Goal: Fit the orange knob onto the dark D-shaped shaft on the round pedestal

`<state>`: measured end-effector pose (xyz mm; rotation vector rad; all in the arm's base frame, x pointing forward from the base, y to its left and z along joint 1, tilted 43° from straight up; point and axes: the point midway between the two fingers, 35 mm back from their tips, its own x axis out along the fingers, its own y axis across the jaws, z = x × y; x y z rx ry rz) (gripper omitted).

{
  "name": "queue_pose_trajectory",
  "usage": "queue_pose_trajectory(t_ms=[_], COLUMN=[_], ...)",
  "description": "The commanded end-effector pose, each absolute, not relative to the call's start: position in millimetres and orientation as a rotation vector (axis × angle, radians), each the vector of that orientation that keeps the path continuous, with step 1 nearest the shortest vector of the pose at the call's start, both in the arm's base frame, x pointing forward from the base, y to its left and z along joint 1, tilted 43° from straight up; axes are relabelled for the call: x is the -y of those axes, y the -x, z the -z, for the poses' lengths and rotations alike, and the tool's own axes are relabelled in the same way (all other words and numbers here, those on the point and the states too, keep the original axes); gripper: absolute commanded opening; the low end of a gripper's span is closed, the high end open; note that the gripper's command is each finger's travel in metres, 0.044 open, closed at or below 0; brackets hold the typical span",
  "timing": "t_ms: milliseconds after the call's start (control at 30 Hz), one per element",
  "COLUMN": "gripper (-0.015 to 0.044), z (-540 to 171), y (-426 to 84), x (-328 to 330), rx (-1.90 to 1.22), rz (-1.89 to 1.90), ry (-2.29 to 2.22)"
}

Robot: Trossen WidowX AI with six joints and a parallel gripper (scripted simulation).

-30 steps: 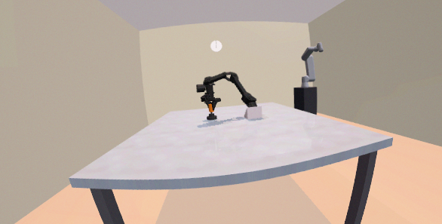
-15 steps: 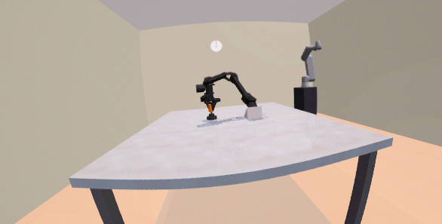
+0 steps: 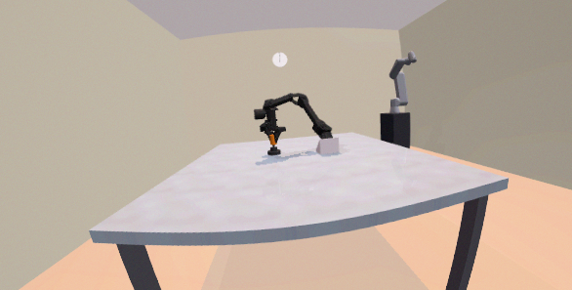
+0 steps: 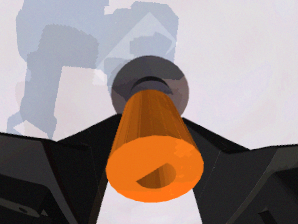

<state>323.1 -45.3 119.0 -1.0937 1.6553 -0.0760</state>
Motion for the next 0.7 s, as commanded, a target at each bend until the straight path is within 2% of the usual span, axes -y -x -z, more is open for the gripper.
queue_pose_trajectory(t_ms=[0, 133, 667], gripper=[0.0, 0.0, 0.0], z=[-120.4, -119.6, -116.9], y=[-322.2, -322.6, -324.1], x=[42.8, 43.1, 46.2], rx=[-1.664, -1.684, -1.684], rz=[0.015, -0.087, -0.089], ry=[1.149, 1.24, 1.242])
